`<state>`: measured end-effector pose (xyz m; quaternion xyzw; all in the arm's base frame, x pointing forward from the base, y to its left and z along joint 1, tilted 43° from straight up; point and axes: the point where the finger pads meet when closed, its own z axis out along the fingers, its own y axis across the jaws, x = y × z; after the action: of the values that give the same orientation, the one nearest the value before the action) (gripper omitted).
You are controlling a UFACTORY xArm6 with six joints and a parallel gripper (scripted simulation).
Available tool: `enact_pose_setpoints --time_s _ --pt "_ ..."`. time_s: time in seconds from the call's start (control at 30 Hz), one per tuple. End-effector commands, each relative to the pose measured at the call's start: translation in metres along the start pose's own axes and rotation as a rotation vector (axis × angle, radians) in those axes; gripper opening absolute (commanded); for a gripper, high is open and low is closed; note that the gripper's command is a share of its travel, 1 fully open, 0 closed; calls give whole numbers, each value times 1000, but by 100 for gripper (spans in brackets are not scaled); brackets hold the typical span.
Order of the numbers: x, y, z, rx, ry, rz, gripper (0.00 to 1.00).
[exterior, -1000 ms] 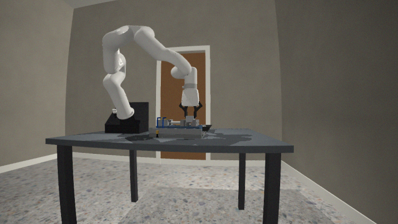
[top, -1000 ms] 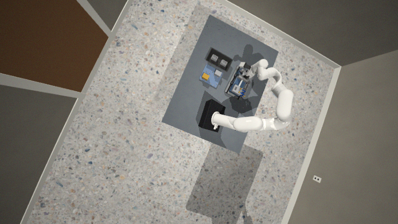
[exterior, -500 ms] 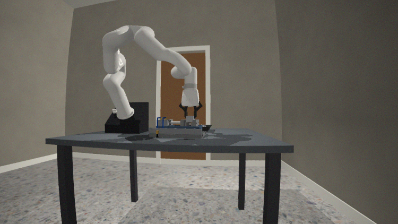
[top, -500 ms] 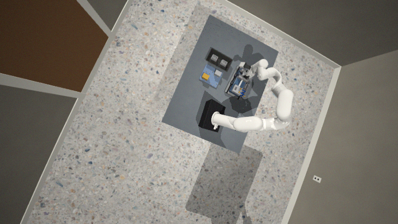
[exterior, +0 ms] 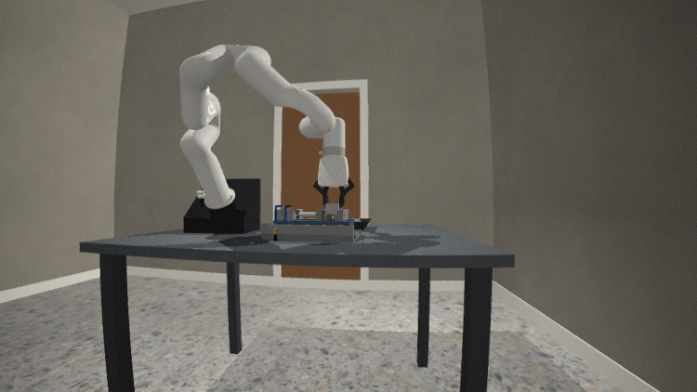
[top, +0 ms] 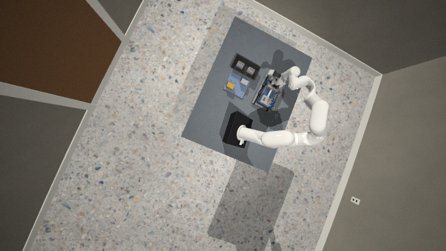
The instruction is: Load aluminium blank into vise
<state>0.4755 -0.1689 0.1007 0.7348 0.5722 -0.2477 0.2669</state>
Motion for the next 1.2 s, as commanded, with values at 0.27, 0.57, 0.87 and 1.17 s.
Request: enact_pose_setpoints --time_s 0.27,0.57,0.87,1.17 --pt "0 1 -1 -4 1 1 0" --pt "0 1 -1 -4 1 1 0" --pt "0 1 -1 -4 1 1 69" --pt "0 1 -1 -4 1 1 69"
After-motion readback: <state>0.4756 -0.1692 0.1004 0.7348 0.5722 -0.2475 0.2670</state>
